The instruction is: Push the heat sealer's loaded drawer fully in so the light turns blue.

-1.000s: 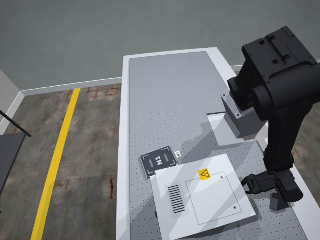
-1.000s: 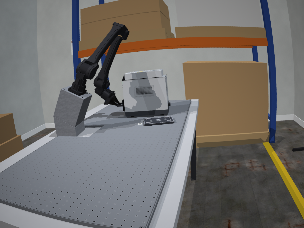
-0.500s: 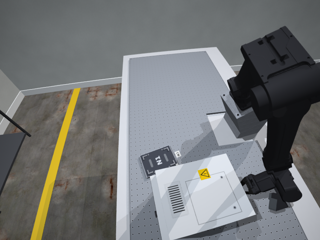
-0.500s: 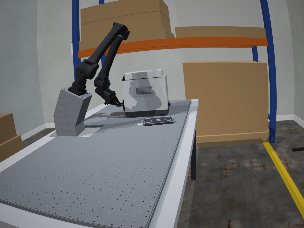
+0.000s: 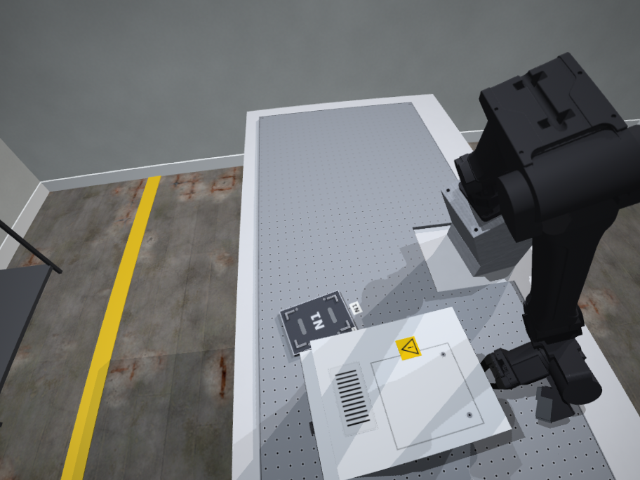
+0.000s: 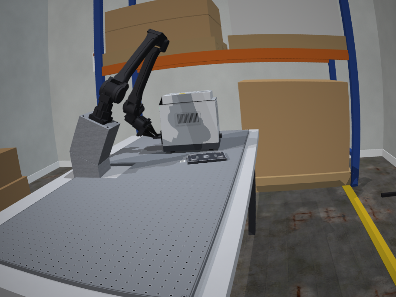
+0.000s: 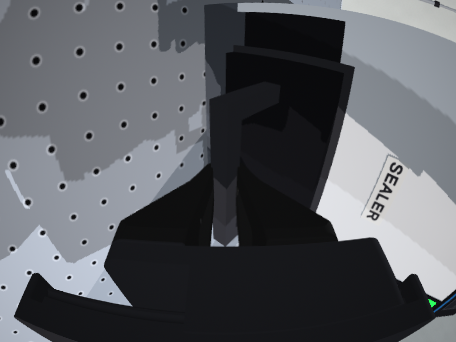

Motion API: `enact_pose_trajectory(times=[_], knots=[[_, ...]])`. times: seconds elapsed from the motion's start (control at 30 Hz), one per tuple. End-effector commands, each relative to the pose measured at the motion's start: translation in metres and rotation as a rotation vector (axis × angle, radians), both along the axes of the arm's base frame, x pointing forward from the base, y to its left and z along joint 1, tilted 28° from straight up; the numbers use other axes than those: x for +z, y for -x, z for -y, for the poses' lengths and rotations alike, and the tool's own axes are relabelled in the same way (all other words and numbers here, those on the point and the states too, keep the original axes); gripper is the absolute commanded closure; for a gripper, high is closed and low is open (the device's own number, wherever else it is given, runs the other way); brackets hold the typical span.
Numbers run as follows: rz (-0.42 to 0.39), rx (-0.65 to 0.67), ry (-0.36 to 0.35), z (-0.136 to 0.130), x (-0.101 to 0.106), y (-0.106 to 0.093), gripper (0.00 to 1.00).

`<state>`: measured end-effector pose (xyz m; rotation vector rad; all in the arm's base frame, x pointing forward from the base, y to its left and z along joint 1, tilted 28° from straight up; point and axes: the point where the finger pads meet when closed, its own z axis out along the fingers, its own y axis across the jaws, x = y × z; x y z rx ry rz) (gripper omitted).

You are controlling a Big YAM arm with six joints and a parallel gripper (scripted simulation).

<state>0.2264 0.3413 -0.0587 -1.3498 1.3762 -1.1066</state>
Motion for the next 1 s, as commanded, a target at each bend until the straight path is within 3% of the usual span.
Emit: enact_pose_trajectory(times=[0.0, 0.97], knots=[[0.004, -0.008, -0.027, -0.0007, 0.0103, -0.0062, 1.0], [0.005, -0.002, -0.029, -0.0028, 0.0115, -0.0057, 1.0]])
